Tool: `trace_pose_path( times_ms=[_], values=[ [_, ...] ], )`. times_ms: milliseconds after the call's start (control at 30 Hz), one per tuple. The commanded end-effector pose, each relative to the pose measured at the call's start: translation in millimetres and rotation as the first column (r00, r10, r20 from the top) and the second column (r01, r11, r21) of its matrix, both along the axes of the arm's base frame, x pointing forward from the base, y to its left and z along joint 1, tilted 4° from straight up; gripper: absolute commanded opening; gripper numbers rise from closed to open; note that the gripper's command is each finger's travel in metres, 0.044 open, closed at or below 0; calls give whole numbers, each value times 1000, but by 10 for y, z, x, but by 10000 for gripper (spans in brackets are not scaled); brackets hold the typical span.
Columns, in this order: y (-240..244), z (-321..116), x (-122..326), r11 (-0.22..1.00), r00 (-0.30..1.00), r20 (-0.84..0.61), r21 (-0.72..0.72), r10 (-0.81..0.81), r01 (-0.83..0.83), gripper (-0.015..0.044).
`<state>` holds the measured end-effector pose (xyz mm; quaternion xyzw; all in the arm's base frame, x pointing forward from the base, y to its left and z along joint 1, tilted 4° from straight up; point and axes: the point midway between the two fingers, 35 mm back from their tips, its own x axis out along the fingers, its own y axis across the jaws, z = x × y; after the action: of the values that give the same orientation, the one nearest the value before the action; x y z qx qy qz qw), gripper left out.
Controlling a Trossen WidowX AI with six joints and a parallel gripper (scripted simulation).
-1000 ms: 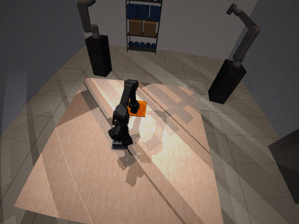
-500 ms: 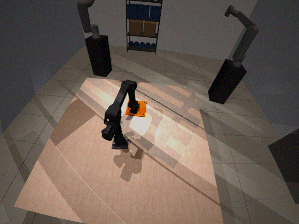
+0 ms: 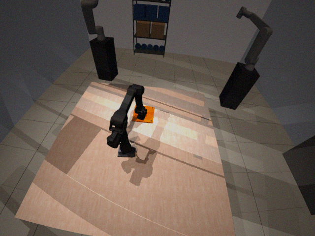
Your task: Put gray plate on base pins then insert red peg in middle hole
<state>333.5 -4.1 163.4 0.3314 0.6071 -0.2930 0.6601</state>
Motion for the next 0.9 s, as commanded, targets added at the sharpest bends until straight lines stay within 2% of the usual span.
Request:
trace_pose_path(
  times_ms=[0,867],
  values=[
    [3,-2,-3,1000,1000,-2,3,2,-2,0],
    [1,-153,8,1000,1000,-1,0,0,0,0]
  ],
)
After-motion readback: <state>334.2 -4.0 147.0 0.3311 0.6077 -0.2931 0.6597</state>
